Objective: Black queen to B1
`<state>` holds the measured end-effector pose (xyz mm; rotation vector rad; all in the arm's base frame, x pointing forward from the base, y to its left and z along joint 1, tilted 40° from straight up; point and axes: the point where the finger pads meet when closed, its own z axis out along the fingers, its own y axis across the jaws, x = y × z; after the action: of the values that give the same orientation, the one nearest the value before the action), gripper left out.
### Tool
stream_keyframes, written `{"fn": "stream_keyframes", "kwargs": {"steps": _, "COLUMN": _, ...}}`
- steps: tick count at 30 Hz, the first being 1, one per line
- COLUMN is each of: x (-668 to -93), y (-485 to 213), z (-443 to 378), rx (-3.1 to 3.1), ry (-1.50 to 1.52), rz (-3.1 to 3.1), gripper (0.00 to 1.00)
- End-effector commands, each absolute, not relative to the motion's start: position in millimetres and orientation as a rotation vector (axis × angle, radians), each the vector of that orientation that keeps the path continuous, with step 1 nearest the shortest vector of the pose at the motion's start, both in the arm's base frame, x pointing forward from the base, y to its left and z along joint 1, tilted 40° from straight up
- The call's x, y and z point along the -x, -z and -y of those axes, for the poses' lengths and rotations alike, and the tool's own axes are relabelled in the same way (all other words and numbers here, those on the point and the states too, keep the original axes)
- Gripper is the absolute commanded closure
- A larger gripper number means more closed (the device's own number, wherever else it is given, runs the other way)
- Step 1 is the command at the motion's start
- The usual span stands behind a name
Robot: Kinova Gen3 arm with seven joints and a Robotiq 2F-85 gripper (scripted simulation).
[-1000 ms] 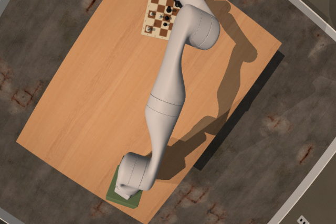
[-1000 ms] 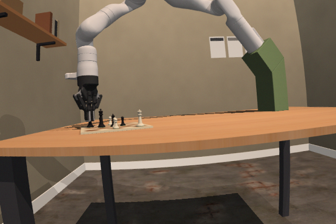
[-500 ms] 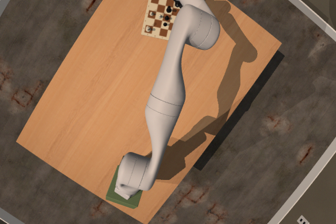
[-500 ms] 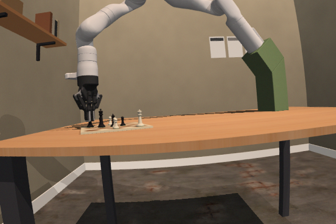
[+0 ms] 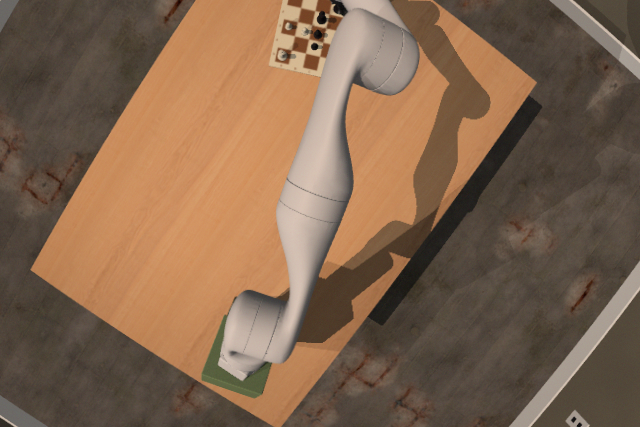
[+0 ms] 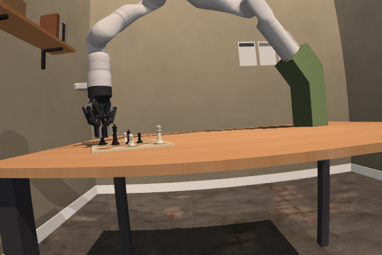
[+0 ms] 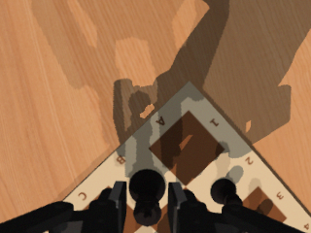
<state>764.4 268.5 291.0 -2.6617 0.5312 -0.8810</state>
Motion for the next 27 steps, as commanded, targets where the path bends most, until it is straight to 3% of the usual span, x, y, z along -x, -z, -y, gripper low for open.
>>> {"fn": "stream_keyframes", "kwargs": {"steps": 1, "x": -764, "y": -293, "z": -269, "rx": 2.66, "ry": 0.884, "rz": -0.531, "gripper": 0.67}}
{"fn": "stream_keyframes", "kwargs": {"steps": 3, "x": -764, "y": -293, "z": -269, "rx": 2.66, "ry": 0.884, "rz": -0.531, "gripper": 0.67}}
{"fn": "stream_keyframes", "kwargs": {"steps": 4, "x": -764, "y": -293, "z": -269, "rx": 2.66, "ry": 0.884, "rz": -0.531, "gripper": 0.59}}
{"fn": "stream_keyframes", "kwargs": {"steps": 27, "x": -744, "y": -318, "z": -264, "rx": 2.66, "ry": 0.884, "rz": -0.531, "gripper": 0.59}}
